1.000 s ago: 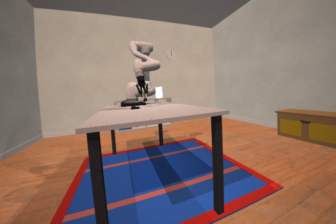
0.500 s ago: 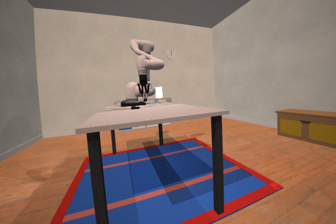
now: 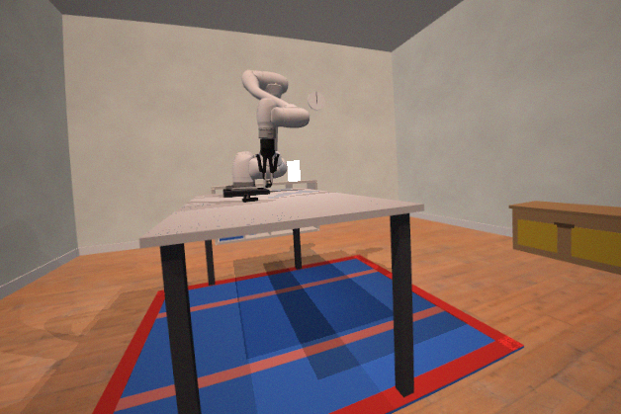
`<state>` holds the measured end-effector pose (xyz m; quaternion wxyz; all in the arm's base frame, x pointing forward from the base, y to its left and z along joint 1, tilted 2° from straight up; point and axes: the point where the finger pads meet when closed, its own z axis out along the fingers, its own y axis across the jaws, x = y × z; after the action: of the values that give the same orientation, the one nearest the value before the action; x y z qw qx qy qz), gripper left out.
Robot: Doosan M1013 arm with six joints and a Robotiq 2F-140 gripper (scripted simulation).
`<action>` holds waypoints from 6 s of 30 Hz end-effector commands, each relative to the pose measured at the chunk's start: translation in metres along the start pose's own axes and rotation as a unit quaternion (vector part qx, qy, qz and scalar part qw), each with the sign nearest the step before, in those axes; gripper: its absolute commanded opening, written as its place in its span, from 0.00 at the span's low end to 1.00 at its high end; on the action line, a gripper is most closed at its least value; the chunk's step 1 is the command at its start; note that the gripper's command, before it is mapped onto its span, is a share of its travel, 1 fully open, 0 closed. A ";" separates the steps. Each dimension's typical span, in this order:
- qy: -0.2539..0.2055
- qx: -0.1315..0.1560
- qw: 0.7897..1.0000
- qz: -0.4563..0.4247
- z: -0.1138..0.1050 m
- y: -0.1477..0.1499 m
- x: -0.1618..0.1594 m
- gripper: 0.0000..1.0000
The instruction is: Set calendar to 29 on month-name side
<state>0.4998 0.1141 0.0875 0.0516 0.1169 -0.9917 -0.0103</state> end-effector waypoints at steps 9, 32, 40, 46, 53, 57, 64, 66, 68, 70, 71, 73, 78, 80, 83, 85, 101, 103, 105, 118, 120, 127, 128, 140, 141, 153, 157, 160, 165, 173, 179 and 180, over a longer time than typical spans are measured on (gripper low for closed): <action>0.085 0.001 0.996 0.000 0.000 0.000 -0.006 0.24; 0.273 0.000 0.962 0.001 0.003 0.000 -0.013 0.24; 0.325 0.001 0.946 0.001 0.005 0.000 -0.018 0.24; 0.325 0.001 0.946 0.001 0.005 0.000 -0.018 0.24; 0.325 0.001 0.946 0.001 0.005 0.000 -0.018 0.24; 0.325 0.001 0.946 0.001 0.005 0.000 -0.019 0.24; 0.325 0.001 0.946 0.001 0.008 0.000 -0.019 0.24; 0.325 0.001 0.946 0.001 0.009 0.000 -0.019 0.24; 0.325 0.001 0.946 0.001 0.011 0.000 -0.019 0.24; 0.325 0.001 0.946 0.001 0.013 0.000 -0.020 0.24; 0.325 0.001 0.946 0.001 0.014 0.000 -0.020 0.24; 0.325 0.001 0.946 0.001 0.017 0.000 -0.020 0.24; 0.325 0.001 0.946 0.001 0.023 0.000 -0.021 0.24; 0.325 0.001 0.946 0.001 0.025 0.000 -0.021 0.24; 0.325 0.001 0.946 0.001 0.030 0.000 -0.022 0.24; 0.325 0.001 0.946 0.001 0.034 0.000 -0.022 0.24; 0.325 0.001 0.946 0.001 0.057 0.000 -0.025 0.24; 0.325 0.001 0.946 0.001 0.059 0.000 -0.025 0.24; 0.325 0.001 0.946 0.001 0.061 0.000 -0.026 0.24; 0.325 0.001 0.946 0.001 0.068 0.000 -0.026 0.24; 0.325 0.001 0.946 0.001 0.068 0.000 -0.026 0.24; 0.325 0.001 0.946 0.001 0.068 0.000 -0.026 0.24; 0.325 0.001 0.946 0.001 0.068 0.000 -0.026 0.24; 0.325 0.001 0.946 0.001 0.068 0.000 -0.026 0.24; 0.325 0.001 0.946 0.001 0.068 0.000 -0.026 0.24; 0.325 0.001 0.946 0.001 0.068 0.000 -0.026 0.24; 0.325 0.001 0.946 0.001 0.068 0.000 -0.026 0.24; 0.325 0.001 0.946 0.001 0.068 0.000 -0.026 0.24; 0.325 0.001 0.946 0.001 0.068 0.000 -0.026 0.24; 0.325 0.001 0.946 0.001 0.071 0.000 -0.027 0.24; 0.325 0.001 0.946 0.001 0.073 0.000 -0.027 0.24; 0.325 0.001 0.946 0.001 0.073 0.000 -0.027 0.24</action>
<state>0.5183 0.1206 0.0124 0.3709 0.1132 -0.9213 0.0290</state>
